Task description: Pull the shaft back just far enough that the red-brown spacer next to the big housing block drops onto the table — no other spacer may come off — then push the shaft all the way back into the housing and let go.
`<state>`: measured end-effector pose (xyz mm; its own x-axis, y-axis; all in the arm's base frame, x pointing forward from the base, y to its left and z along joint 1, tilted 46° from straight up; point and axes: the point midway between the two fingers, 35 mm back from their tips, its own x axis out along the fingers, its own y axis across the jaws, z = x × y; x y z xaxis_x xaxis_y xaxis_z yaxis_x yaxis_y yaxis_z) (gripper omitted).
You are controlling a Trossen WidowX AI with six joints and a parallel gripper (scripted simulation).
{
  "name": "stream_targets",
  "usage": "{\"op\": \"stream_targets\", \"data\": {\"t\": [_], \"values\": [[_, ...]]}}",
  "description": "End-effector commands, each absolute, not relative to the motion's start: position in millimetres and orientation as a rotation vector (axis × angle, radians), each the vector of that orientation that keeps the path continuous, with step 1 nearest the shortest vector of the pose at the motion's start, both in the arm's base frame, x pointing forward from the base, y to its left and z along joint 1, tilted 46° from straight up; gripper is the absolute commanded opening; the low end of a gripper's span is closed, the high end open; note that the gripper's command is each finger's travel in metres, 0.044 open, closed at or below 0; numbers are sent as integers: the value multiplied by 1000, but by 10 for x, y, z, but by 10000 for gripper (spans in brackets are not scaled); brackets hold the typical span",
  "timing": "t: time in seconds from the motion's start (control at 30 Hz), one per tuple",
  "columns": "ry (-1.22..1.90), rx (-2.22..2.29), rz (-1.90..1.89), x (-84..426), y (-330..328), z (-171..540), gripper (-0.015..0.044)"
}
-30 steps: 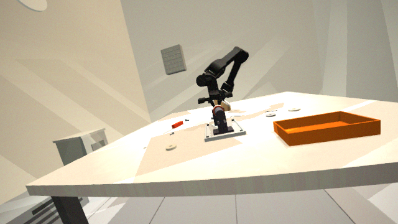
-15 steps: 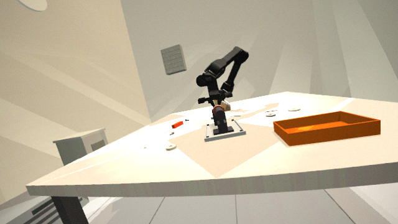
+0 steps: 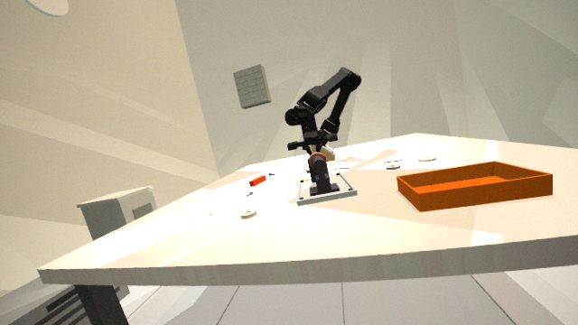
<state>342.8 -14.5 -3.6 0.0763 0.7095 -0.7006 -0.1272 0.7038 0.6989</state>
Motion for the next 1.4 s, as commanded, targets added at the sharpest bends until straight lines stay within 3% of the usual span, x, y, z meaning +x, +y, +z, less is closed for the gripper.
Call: {"op": "stream_targets", "data": {"t": [0.0,1.37], "values": [[1366,531,674,3400,-141,-44,0],[1366,531,674,3355,-143,-51,0]]}}
